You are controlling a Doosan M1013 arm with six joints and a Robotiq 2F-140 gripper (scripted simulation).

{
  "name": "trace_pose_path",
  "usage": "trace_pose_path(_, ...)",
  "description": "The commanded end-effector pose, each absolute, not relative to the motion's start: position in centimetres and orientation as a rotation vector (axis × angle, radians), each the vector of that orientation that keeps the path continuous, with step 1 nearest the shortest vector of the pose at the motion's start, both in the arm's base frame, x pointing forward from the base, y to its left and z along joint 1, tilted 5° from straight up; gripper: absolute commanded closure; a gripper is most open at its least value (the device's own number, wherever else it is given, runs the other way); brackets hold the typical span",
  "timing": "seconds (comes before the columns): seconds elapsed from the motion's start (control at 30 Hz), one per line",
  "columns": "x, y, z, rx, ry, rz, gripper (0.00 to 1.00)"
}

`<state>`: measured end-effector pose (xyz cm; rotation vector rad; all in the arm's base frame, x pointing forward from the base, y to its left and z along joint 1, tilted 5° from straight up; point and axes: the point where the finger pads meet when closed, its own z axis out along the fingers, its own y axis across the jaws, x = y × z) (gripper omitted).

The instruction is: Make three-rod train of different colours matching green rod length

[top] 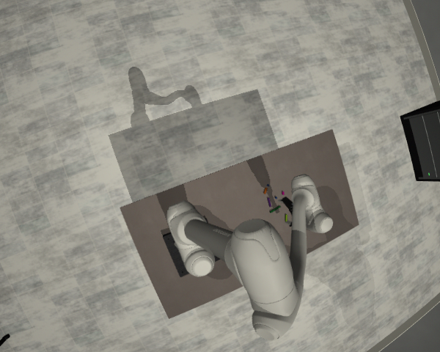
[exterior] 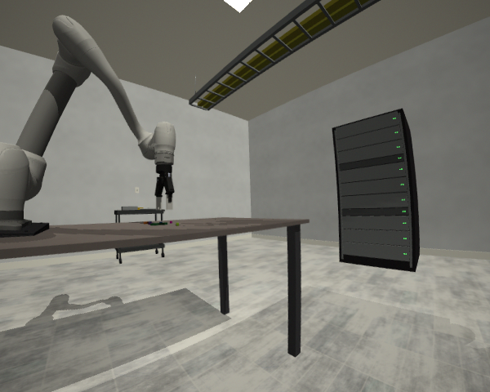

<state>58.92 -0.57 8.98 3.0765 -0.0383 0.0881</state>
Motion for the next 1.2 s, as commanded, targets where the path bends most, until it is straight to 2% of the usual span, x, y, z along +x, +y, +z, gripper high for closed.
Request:
trace_pose_path(0.0,58.9,-0.7,9.1,3.081,-0.046,0.092,0.0)
trace_pose_path(0.67,58.9,0.1,9.1,3.081,0.001,0.09,0.0)
trace_pose_path(0.73,59.1,3.9,9.4,3.07,0.22,0.083,0.0)
trace_pose_path(1.17,58.0,16.3,10.2,2.929,0.912,0.059,0.0)
